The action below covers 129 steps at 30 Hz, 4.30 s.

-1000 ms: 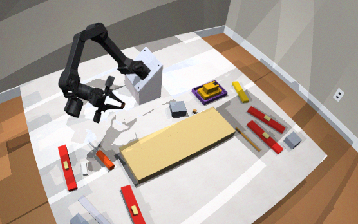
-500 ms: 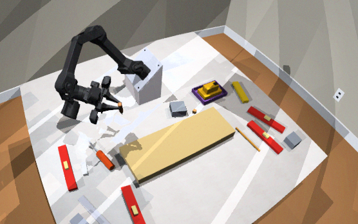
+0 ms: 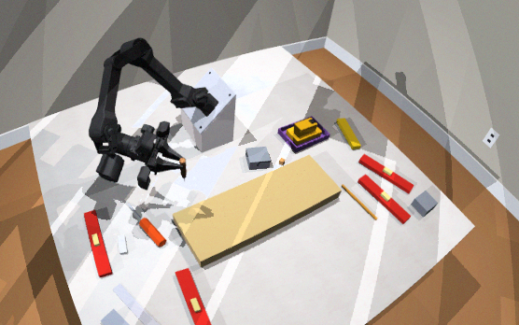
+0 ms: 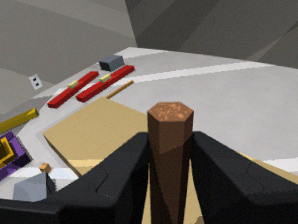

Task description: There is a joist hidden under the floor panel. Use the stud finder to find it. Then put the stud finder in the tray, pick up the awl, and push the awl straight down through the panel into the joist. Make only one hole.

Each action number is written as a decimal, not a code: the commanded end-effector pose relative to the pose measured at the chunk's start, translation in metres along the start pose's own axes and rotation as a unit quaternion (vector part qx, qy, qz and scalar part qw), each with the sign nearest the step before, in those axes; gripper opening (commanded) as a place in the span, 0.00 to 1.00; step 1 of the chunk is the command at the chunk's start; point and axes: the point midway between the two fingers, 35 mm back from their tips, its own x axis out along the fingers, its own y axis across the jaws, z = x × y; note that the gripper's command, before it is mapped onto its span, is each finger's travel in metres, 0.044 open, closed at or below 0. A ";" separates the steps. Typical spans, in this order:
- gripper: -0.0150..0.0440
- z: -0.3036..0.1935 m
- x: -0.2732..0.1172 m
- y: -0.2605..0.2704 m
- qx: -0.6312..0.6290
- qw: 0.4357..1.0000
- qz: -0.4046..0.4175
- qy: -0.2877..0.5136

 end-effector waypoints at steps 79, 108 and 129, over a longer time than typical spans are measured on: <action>0.25 -0.041 0.144 -0.009 -0.098 0.994 -0.025 -0.041; 0.25 -0.072 0.149 -0.015 -0.098 0.994 -0.026 -0.041; 0.25 -0.072 0.149 -0.015 -0.098 0.994 -0.026 -0.041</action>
